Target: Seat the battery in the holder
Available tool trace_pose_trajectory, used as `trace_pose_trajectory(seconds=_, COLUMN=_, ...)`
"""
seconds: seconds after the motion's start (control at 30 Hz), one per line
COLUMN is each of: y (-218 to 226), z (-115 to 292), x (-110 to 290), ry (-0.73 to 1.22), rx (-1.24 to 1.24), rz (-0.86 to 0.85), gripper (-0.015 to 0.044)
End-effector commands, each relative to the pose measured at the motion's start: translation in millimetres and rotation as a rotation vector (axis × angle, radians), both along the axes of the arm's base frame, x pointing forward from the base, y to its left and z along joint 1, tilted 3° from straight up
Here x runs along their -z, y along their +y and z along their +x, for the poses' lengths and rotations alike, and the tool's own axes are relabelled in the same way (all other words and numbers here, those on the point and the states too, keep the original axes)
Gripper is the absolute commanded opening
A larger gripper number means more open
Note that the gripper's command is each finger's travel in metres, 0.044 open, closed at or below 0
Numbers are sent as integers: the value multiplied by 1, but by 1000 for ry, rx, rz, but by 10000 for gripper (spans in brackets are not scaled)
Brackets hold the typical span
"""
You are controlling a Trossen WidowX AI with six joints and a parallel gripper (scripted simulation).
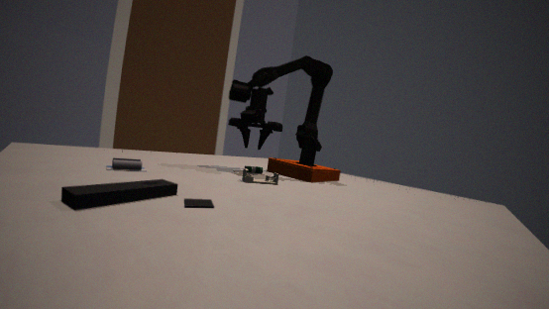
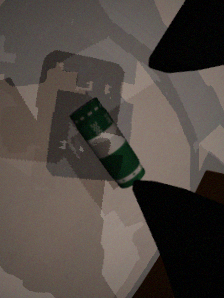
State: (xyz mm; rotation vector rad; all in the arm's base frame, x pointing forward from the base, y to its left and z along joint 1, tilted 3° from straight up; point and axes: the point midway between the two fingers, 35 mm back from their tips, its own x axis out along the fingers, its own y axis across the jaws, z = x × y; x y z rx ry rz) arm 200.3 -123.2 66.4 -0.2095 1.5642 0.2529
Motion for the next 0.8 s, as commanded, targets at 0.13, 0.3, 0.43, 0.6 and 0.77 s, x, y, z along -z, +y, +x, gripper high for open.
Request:
trace_pose_trajectory(seconds=0.13, y=9, z=-13, x=33, ry=19, rx=802, rz=-6, gripper=238)
trace_pose_trajectory(seconds=0.3, y=9, z=-13, x=33, ry=19, rx=802, rz=-6, gripper=238)
trace_pose_trajectory(seconds=0.43, y=9, z=-13, x=33, ry=19, rx=802, rz=-6, gripper=238)
trace_pose_trajectory(seconds=0.6, y=9, z=-13, x=33, ry=19, rx=802, rz=-6, gripper=238)
trace_pose_trajectory(seconds=0.77, y=9, z=-13, x=40, ry=19, rx=800, rz=-6, gripper=238)
